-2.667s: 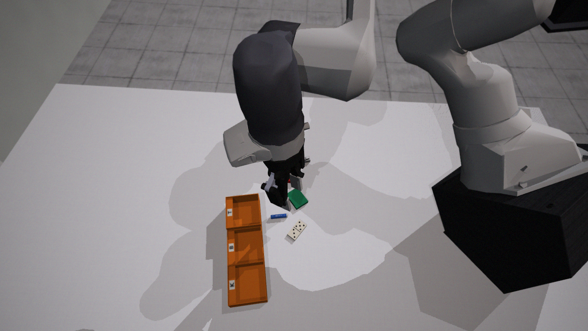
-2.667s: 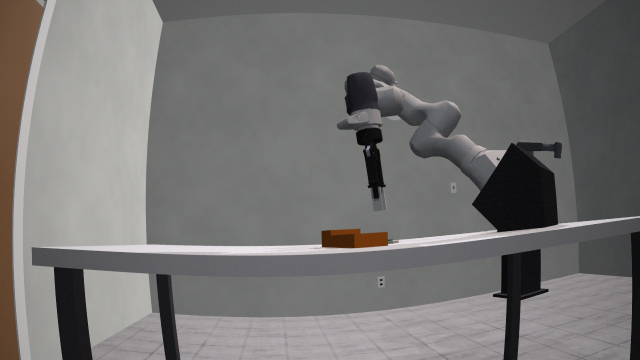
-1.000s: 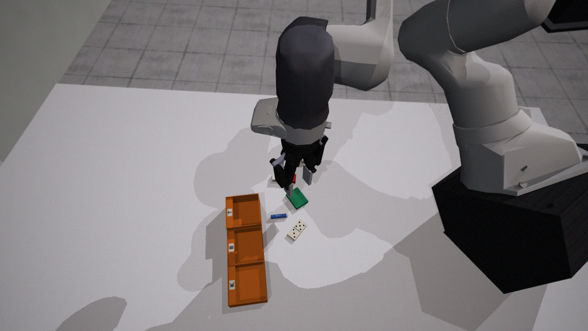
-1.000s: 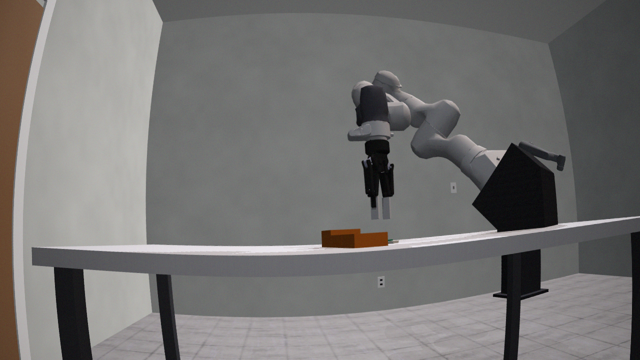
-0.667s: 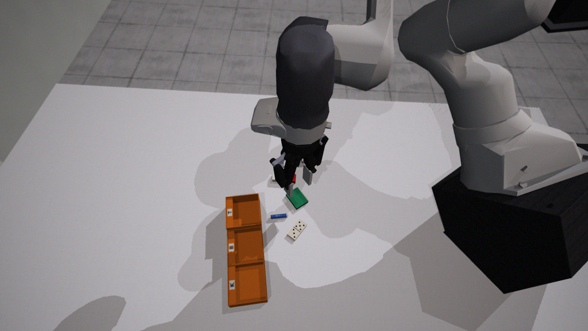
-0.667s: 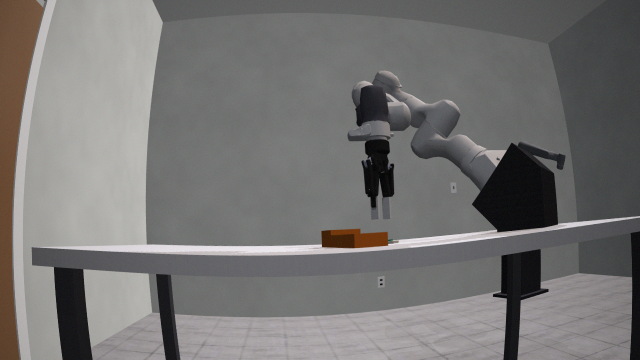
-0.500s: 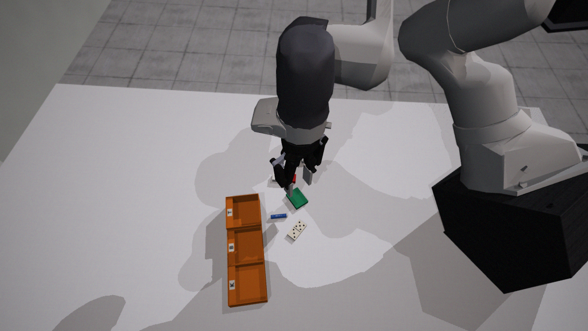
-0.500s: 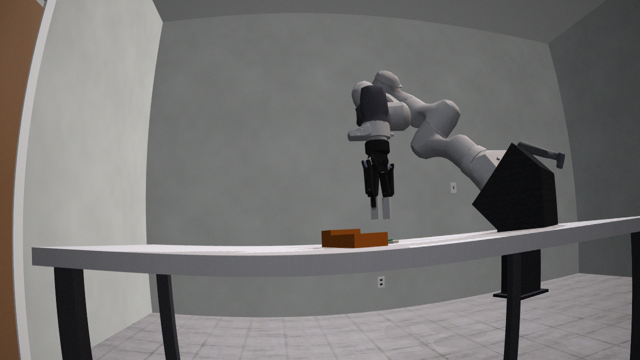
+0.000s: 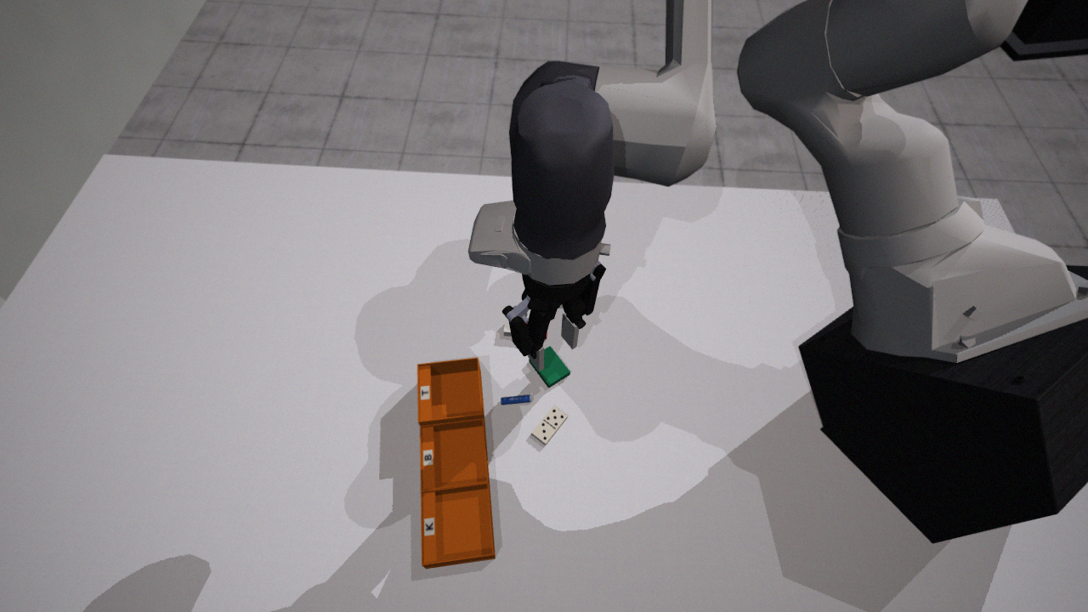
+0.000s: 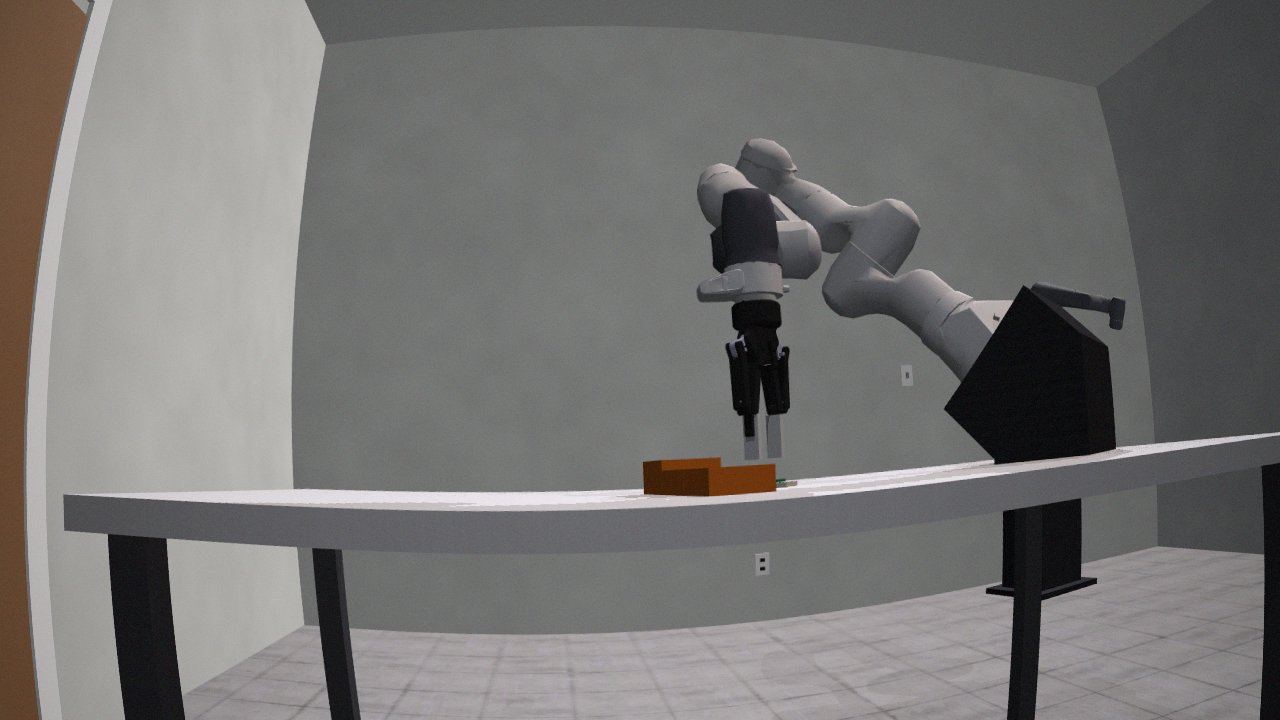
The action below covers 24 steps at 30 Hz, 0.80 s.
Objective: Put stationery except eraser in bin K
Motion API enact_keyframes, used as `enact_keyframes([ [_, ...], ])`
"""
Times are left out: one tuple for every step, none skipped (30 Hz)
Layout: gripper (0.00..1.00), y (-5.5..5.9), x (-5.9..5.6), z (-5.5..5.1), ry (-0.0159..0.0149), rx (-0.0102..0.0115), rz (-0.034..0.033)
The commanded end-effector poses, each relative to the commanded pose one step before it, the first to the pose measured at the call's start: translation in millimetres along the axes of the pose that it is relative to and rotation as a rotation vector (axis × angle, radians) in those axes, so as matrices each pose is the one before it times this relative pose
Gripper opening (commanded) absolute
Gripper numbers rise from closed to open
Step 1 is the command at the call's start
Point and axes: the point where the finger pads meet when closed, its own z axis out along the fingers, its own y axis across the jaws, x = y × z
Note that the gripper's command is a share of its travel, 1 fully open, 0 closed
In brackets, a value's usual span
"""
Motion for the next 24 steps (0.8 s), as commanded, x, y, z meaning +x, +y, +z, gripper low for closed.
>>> enact_keyframes([
  [0.33,-8.35,-2.78,12.92,-0.00591,0.02066,0.02317],
  [0.33,-0.52,-0.23,4.0,0.0,0.0,0.0],
  [0.33,-0.51,-0.24,4.0,0.0,0.0,0.0],
  [0.33,-0.48,-0.24,4.0,0.0,0.0,0.0],
  [0.33,0.0,0.0,0.0,0.0,0.0,0.0],
  [0.33,0.0,0.0,0.0,0.0,0.0,0.0],
  [0.33,-0.47,-0.18,2.0,0.0,0.0,0.0],
  [0.33,-0.37,-0.15,0.0,0.0,0.0,0.0],
  [0.33,-0.26,-0.12,0.0,0.0,0.0,0.0],
  [0.33,-0.15,-0.08,0.0,0.0,0.0,0.0],
  [0.33,-0.05,-0.03,1.33,0.0,0.0,0.0],
  [0.33,0.06,0.01,1.33,0.0,0.0,0.0],
  [0.33,0.15,0.03,1.33,0.0,0.0,0.0],
  [0.33,0.21,0.05,1.33,0.0,0.0,0.0],
  [0.33,0.24,0.07,1.33,0.0,0.0,0.0],
  [0.33,0.25,0.07,1.33,0.0,0.0,0.0],
  [0.33,0.24,0.08,1.33,0.0,0.0,0.0],
  [0.33,0.22,0.08,1.33,0.0,0.0,0.0],
  [0.33,0.2,0.08,1.33,0.0,0.0,0.0],
  [0.33,0.18,0.07,0.0,0.0,0.0,0.0],
  [0.33,0.15,0.07,0.0,0.0,0.0,0.0],
  [0.33,0.0,0.0,0.0,0.0,0.0,0.0],
  [0.33,0.0,0.0,0.0,0.0,0.0,0.0],
  [0.33,0.15,0.1,0.0,0.0,0.0,0.0],
])
